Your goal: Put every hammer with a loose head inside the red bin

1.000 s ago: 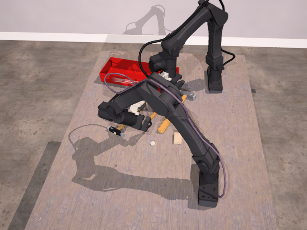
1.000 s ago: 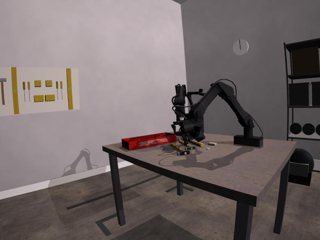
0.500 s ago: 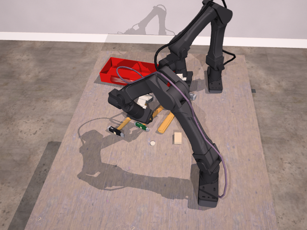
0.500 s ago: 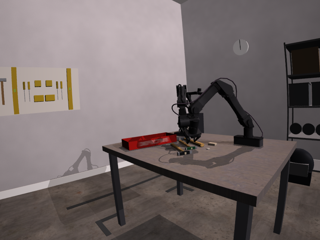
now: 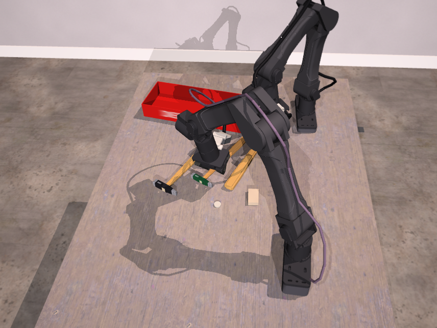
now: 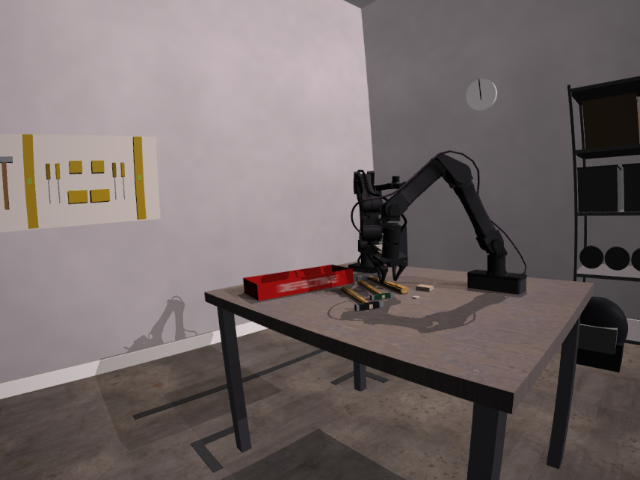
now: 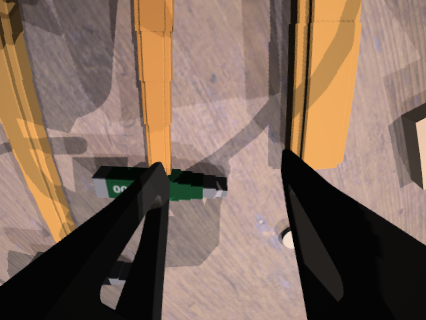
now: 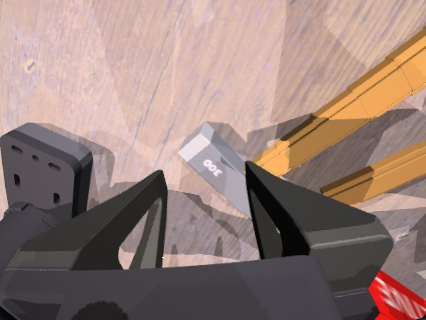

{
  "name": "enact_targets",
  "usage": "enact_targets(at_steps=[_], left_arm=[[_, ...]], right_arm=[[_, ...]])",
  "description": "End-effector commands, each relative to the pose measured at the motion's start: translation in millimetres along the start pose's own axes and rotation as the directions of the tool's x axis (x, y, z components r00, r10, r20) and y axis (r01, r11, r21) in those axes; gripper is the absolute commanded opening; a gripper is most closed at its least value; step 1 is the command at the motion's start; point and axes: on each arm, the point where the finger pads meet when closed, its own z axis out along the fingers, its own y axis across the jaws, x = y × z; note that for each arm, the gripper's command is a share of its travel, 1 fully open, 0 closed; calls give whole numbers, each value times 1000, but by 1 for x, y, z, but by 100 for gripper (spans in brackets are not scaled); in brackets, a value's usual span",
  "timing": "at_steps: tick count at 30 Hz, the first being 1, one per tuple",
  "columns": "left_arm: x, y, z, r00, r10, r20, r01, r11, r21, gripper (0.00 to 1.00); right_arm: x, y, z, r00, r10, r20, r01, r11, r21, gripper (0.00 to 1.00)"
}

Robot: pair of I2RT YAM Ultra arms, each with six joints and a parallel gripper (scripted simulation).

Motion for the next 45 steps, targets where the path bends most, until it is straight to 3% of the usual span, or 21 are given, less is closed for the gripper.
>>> enact_targets(at_steps=[1,4,11,15,24,45], left_arm=[[4,-1,-10,995,-46,-88,39,996,-82,55],[5,-2,-10,993,-52,-106,43,995,-93,55],[5,-45,0,966,13,-258,-29,998,-59,55],[0,-57,5,962,51,-267,-63,997,-35,55],[0,-54,5,965,47,-259,-61,997,-45,55],[12,-48,36,964,45,-264,-58,997,-42,55]], right_arm=[[-1,-4,0,971,-238,-18,239,968,75,46],[0,-5,1,960,-277,-31,279,957,84,46],[4,-1,11,820,-555,-138,569,815,104,46],[6,3,17,772,-614,-165,632,770,92,46],[5,10,19,779,-611,-143,624,777,81,46],[4,4,43,779,-611,-142,624,778,75,46]])
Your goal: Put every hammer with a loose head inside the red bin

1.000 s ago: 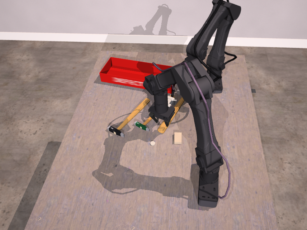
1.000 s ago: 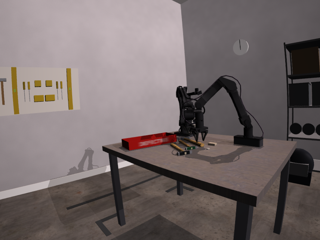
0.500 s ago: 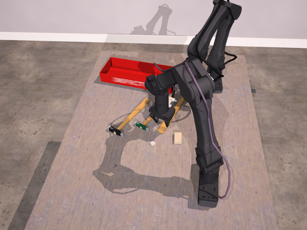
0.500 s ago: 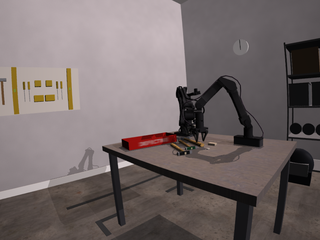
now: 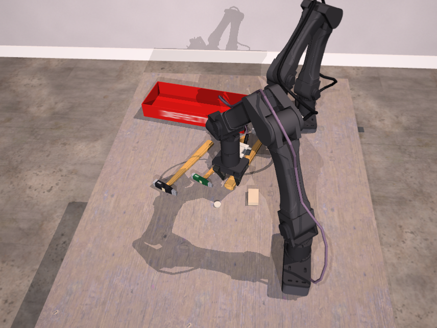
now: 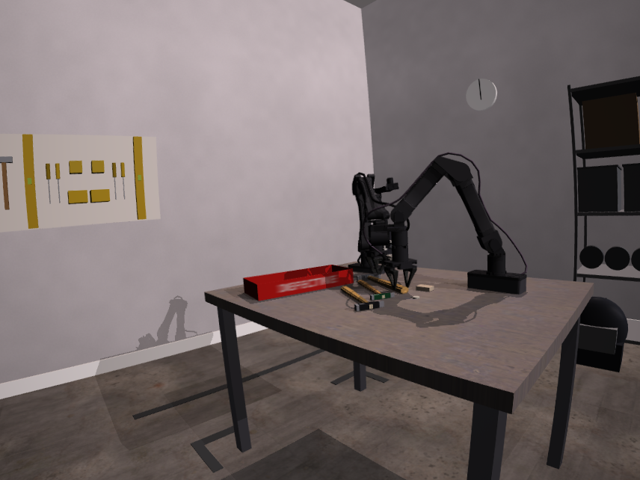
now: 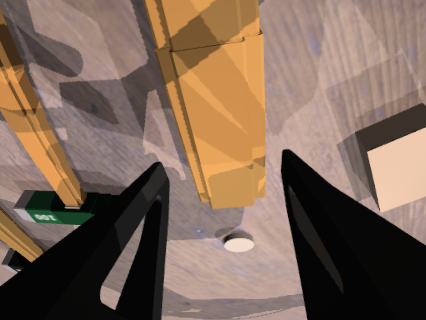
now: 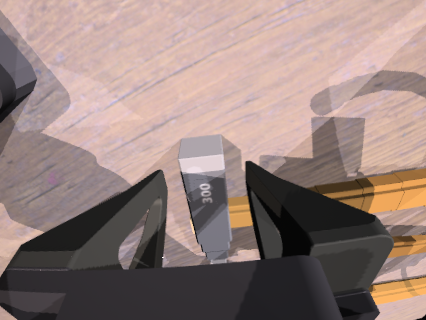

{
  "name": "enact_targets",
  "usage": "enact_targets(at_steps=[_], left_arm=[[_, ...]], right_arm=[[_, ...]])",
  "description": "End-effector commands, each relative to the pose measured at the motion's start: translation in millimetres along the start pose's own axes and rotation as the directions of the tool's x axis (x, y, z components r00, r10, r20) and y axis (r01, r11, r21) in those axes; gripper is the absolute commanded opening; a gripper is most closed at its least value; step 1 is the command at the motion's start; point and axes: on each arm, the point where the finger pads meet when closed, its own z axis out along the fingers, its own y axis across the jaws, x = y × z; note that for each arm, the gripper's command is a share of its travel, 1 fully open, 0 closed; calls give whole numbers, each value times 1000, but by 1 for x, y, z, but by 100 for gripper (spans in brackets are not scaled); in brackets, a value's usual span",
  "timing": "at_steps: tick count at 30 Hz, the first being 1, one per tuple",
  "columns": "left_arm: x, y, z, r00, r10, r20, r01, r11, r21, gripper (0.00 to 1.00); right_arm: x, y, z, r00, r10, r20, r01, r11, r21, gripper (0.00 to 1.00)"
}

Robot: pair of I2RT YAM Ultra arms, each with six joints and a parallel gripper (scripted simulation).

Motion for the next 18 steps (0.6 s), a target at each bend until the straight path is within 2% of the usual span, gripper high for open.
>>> enact_targets(at_steps=[1,2,3,5,6,10,11,13,18], left_arm=[[4,2,6,1000,-5,-1,5,1000,-5,55],[4,2,6,1000,-5,-1,5,1000,-5,55],[4,2,4,1000,-5,1,5,1000,-7,48],[3,2,3,1000,-5,3,5,1000,-11,48],[4,2,3,1000,-5,2,5,1000,-9,43],[0,3,0,1000,-3,5,3,1000,-10,43],[0,3,0,1000,-3,5,3,1000,-10,39],[0,3,0,1000,-3,5,3,1000,-10,39],[0,3,0,1000,-3,5,3,1000,-10,32]], right_arm=[[-4,-2,9,1000,-22,8,22,1000,5,46],[-4,-2,9,1000,-22,8,22,1000,5,46],[-4,-2,9,1000,-22,8,22,1000,5,46],[-4,-2,9,1000,-22,8,22,1000,5,46],[-4,-3,8,1000,-22,7,22,1000,8,46],[-4,-3,8,1000,-22,8,22,1000,4,46],[-5,-2,8,1000,-22,9,22,1000,0,46],[-5,-1,8,1000,-22,10,22,1000,-1,46],[-2,-4,5,1000,-16,0,16,1000,11,46]])
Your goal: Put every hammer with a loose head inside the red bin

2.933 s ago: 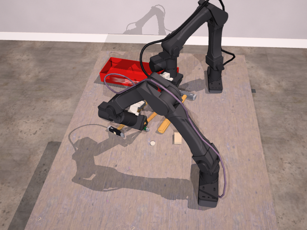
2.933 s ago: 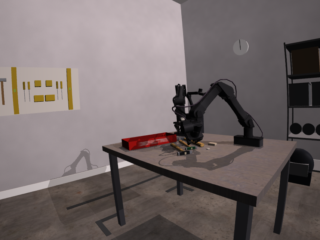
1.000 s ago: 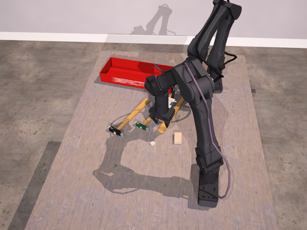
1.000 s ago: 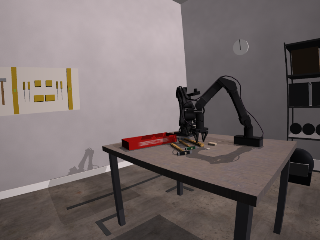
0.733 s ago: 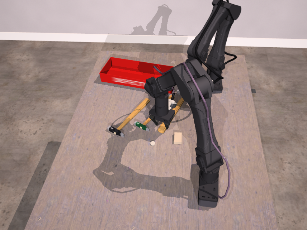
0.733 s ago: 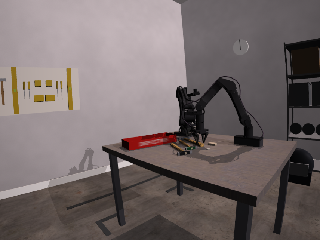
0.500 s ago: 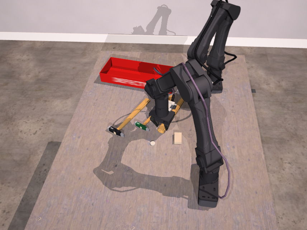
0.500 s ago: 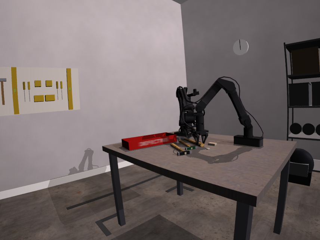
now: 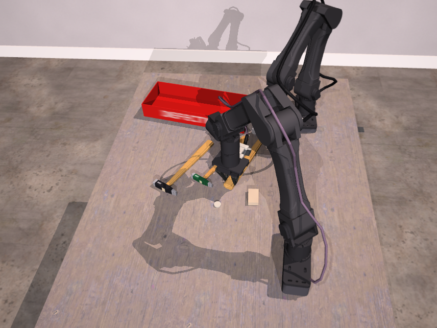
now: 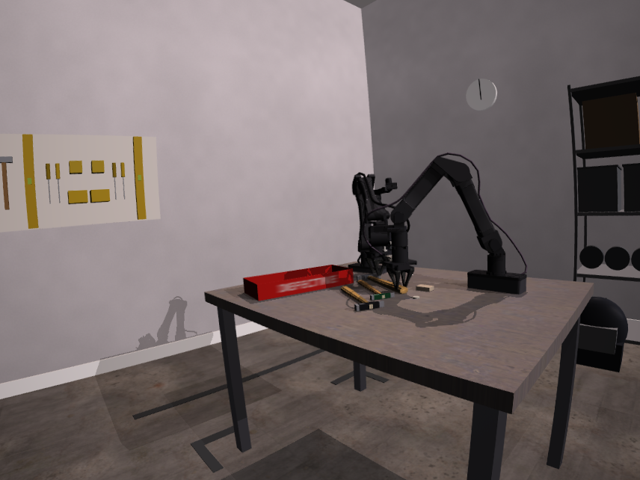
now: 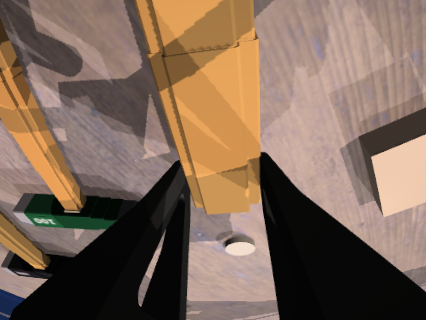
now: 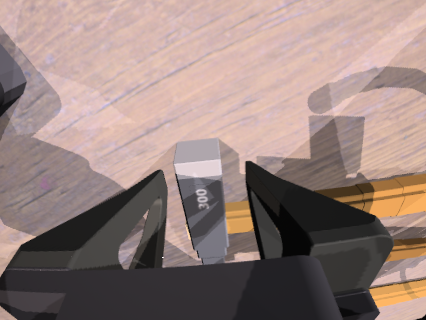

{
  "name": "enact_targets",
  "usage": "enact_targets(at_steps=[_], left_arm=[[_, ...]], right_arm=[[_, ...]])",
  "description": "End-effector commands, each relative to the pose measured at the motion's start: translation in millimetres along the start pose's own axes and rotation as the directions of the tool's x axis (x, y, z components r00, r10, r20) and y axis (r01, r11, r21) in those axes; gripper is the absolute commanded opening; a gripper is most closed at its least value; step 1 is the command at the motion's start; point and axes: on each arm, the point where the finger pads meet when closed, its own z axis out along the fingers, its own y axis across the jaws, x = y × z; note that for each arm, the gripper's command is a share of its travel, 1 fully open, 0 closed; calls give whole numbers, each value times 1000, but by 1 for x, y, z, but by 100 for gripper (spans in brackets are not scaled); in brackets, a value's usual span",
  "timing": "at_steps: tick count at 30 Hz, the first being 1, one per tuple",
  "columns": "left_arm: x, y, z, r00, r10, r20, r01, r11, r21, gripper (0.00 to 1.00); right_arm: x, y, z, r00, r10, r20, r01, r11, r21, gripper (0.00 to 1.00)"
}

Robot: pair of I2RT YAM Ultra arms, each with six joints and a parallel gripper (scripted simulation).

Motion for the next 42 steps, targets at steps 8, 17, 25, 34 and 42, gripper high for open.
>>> enact_targets(at_steps=[8,17,25,34,42], left_arm=[[0,1,0,1000,-4,0,4,1000,-1,4],[0,1,0,1000,-4,0,4,1000,-1,26],[0,1,0,1000,-4,0,4,1000,-1,26],[0,1,0,1000,-4,0,4,1000,-1,26],[13,-6,3,999,-12,-42,13,1000,23,26]], right_arm=[[-2,-2,0,1000,-16,2,16,1000,4,46],[-2,-2,0,1000,-16,2,16,1000,4,33],[-1,-4,1,1000,-23,1,23,1000,7,24],[-1,-2,0,1000,-16,2,16,1000,4,16],[-3,9,2,1000,-23,9,23,999,-30,16]])
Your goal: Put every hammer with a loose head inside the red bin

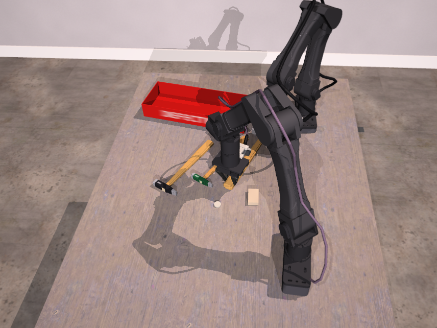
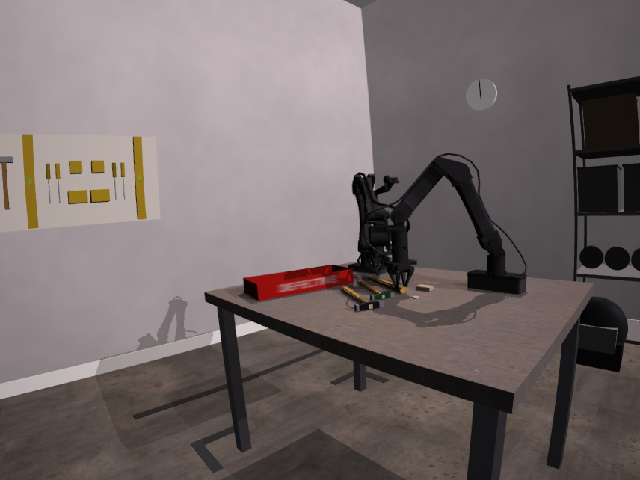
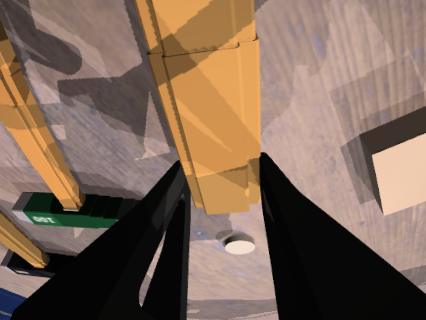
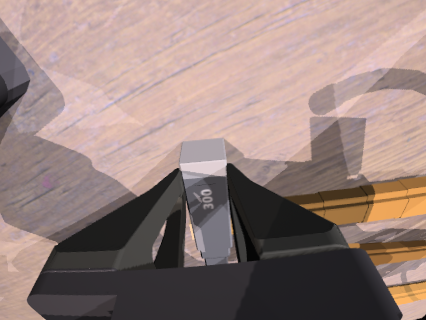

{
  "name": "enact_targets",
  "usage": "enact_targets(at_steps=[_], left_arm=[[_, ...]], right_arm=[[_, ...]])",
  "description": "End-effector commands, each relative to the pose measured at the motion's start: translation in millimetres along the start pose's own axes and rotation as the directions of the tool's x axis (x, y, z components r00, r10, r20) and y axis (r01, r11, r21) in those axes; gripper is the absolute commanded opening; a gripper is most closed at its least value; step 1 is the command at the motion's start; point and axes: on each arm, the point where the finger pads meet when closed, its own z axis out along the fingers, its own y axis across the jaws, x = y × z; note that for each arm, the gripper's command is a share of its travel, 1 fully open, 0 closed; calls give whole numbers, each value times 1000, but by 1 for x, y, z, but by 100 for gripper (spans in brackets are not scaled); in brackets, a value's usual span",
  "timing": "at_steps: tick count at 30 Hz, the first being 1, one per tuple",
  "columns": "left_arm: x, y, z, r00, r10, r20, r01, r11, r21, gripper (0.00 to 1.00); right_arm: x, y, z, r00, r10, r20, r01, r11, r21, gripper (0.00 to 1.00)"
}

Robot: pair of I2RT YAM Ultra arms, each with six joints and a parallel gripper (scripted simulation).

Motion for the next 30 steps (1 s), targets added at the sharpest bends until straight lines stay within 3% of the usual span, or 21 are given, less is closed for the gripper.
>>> enact_targets(at_steps=[1,10,21,27,30], left_arm=[[12,-6,4,999,-11,-37,12,1000,24,26],[22,-8,5,997,-16,-73,19,999,33,26],[29,-11,6,995,-20,-102,24,999,40,26],[31,-11,6,994,-21,-109,26,999,42,26],[31,-11,6,994,-21,-110,26,999,42,26]], right_arm=[[-3,9,2,1000,-15,10,15,999,-29,16],[-5,30,2,1000,-15,10,16,994,-107,16],[-5,36,2,1000,-14,10,16,992,-127,16],[-1,35,1,1000,-10,-2,10,1000,-1,16],[-1,35,1,1000,-10,-4,10,1000,8,16]])
